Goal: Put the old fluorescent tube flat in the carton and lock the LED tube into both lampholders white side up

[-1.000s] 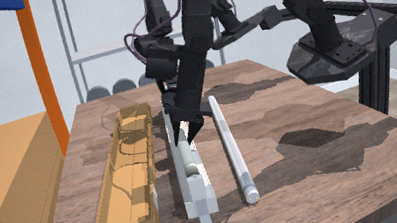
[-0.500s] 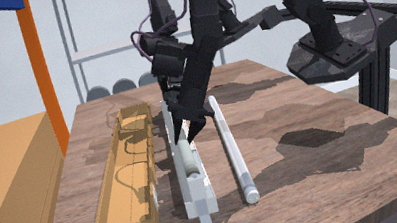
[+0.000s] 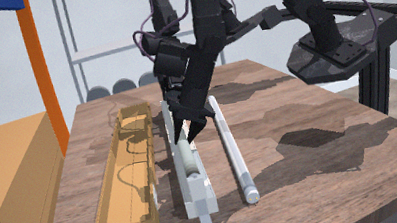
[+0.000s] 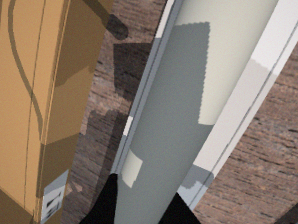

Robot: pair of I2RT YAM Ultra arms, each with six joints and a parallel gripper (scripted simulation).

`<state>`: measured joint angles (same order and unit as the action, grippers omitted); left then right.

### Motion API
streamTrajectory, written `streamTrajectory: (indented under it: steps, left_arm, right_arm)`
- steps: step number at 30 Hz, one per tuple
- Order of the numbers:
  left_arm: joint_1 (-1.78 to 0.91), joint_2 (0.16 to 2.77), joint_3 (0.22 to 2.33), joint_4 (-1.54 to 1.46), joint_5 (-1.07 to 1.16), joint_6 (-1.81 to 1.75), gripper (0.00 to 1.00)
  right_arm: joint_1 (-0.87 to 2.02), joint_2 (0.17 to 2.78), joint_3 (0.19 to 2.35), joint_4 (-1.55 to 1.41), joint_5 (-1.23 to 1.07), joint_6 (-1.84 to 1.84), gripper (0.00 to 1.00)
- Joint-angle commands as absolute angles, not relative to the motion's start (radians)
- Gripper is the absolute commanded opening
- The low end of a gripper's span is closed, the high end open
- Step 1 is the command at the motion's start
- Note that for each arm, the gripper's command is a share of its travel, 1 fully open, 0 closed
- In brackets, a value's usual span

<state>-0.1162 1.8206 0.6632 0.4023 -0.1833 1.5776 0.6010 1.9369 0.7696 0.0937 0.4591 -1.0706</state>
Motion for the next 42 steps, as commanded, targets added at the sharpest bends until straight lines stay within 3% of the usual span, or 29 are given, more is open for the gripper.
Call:
streamTrajectory:
  steps: [1,11,12,28,29,42]
  left_arm:
    - [-0.103,1.846,0.624,0.342,-0.201,1.589,0.11]
    - [-0.106,1.850,0.637,0.342,-0.200,1.589,0.11]
    - [-0.102,1.854,0.628,0.340,-0.201,1.588,0.49]
    - [-0.126,1.862,0.653,0.347,-0.184,1.584,0.49]
    - [-0.126,1.862,0.653,0.347,-0.184,1.584,0.49]
    - [-0.126,1.862,0.653,0.347,-0.184,1.584,0.49]
  right_arm:
    - [0.623,1.957,0.733,0.048,0.439,-1.063,0.11]
    - [0.618,1.959,0.746,0.049,0.436,-1.069,0.11]
    - [0.621,1.965,0.735,0.047,0.437,-1.065,0.11]
    - [0.621,1.966,0.735,0.048,0.437,-1.065,0.11]
    - [0.621,1.966,0.735,0.048,0.437,-1.065,0.49]
    - [0.624,1.927,0.766,0.054,0.437,-1.064,0.49]
